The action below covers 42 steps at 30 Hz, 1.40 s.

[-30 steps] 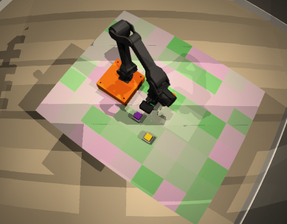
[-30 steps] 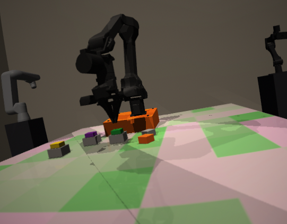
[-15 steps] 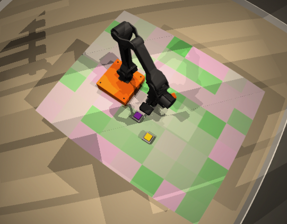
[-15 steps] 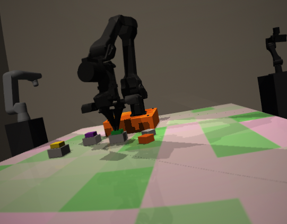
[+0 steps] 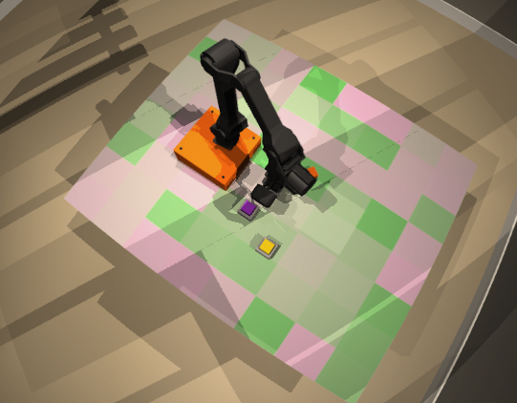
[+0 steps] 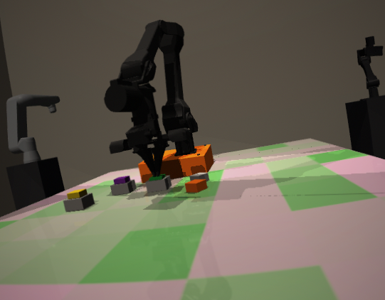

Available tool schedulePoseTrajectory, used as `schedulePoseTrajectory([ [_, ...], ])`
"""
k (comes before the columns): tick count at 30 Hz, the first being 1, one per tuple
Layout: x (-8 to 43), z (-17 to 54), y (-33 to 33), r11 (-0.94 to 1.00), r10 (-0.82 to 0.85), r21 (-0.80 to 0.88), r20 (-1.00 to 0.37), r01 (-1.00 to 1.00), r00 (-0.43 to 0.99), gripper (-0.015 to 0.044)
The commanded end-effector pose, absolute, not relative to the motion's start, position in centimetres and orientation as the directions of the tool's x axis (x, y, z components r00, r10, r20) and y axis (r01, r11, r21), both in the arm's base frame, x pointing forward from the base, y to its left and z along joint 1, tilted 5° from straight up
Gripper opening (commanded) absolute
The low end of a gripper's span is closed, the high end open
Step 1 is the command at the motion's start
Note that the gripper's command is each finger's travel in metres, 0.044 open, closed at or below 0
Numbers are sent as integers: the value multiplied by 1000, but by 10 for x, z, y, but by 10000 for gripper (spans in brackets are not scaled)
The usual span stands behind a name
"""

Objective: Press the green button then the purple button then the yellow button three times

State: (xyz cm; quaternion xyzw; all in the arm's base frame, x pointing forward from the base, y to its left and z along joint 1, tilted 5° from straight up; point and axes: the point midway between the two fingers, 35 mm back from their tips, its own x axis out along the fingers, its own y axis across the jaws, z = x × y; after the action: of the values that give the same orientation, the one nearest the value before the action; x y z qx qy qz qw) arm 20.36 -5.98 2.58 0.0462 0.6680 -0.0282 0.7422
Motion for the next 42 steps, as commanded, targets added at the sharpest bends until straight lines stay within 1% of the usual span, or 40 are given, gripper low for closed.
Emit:
schedulePoseTrajectory([
  [1, 200, 23, -59, 994, 19, 29, -995, 108, 95, 20],
  [4, 200, 23, -59, 994, 19, 29, -995, 108, 95, 20],
  [8, 198, 55, -60, 994, 19, 29, -995, 107, 96, 20],
  [13, 197, 60, -60, 994, 19, 29, -995, 108, 95, 20],
  [18, 193, 112, -62, 994, 18, 29, -995, 108, 95, 20],
  [20, 191, 120, -61, 994, 18, 29, -995, 108, 95, 20],
  [25, 191, 119, -67, 994, 18, 28, -995, 108, 95, 20],
  [30, 180, 118, -113, 994, 12, 22, -996, 108, 91, 20],
  [35, 158, 115, -158, 994, 9, 18, -996, 108, 90, 20],
  [40, 155, 112, -164, 994, 8, 18, -996, 108, 90, 20],
  [42, 158, 92, -165, 994, 8, 18, -996, 108, 91, 20],
])
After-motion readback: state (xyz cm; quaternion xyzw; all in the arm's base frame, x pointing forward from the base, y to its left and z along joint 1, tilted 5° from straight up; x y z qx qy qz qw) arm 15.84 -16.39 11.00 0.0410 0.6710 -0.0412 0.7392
